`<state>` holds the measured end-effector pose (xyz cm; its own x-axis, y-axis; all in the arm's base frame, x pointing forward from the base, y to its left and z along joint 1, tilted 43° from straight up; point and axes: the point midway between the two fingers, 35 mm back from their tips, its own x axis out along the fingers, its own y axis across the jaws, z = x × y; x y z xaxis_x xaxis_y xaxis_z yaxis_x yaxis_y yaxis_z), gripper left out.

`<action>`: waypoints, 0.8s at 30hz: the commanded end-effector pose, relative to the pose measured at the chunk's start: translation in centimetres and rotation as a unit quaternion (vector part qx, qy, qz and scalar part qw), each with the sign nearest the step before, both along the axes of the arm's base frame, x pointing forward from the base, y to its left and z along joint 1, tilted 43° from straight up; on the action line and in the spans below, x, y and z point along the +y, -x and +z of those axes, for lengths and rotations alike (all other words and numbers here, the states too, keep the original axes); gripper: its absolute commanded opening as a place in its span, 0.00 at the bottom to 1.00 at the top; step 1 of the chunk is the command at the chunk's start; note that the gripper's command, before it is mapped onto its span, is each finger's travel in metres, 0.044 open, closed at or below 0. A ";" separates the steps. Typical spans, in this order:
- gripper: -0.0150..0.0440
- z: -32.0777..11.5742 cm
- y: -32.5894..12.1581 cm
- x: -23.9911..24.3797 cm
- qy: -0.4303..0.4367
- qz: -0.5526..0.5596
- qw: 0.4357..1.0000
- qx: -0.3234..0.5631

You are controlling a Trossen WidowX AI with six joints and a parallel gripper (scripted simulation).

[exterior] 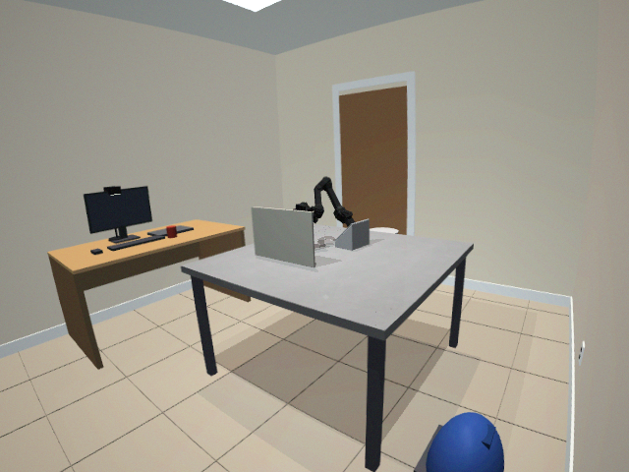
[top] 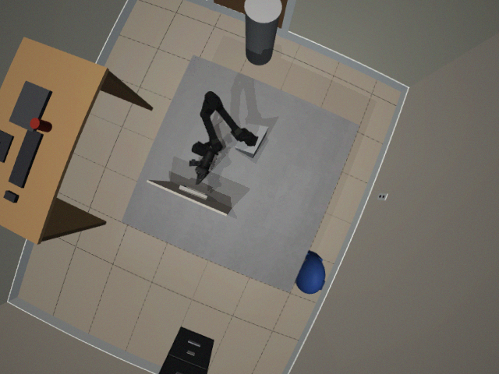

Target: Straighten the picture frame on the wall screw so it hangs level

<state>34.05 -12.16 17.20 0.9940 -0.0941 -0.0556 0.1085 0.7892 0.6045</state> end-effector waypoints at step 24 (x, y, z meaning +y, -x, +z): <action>0.69 -0.3 -2.6 -0.1 -0.001 -0.002 1.000 -0.002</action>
<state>36.10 -12.19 16.85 0.9940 -0.0950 -0.0537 0.1081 0.7891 0.6047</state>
